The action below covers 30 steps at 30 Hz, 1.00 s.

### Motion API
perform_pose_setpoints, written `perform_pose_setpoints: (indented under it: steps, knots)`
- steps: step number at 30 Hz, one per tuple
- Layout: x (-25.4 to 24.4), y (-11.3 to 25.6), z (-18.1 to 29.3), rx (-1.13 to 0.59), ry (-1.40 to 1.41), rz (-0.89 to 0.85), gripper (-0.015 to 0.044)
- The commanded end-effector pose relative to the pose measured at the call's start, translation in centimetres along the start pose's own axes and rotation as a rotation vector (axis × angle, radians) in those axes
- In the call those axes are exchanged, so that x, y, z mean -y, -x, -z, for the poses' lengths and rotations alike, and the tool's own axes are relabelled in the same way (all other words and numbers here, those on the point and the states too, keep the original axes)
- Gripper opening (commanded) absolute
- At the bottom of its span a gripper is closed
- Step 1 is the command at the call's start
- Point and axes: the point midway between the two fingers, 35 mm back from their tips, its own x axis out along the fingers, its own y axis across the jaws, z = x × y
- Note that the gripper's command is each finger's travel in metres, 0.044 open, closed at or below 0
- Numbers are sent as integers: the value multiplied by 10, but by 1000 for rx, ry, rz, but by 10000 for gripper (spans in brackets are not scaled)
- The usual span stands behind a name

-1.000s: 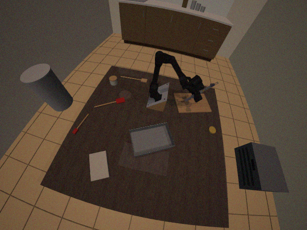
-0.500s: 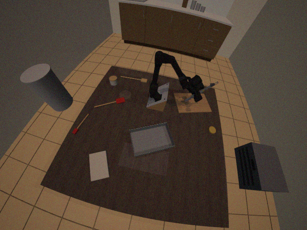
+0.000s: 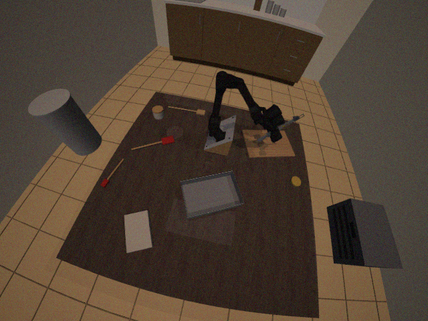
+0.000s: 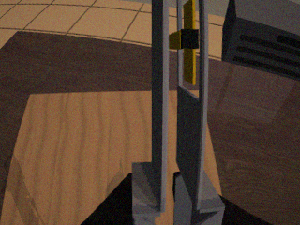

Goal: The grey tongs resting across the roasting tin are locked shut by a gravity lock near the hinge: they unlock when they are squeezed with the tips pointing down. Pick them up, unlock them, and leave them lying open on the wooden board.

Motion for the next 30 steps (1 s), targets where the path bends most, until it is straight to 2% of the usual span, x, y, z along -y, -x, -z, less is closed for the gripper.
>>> perform_pose_setpoints:
  steps: [1,30]
  knots:
    - [0,0,-1,5,-3,-3,-150]
    - [5,-34,-18,-314,-3,8,-150]
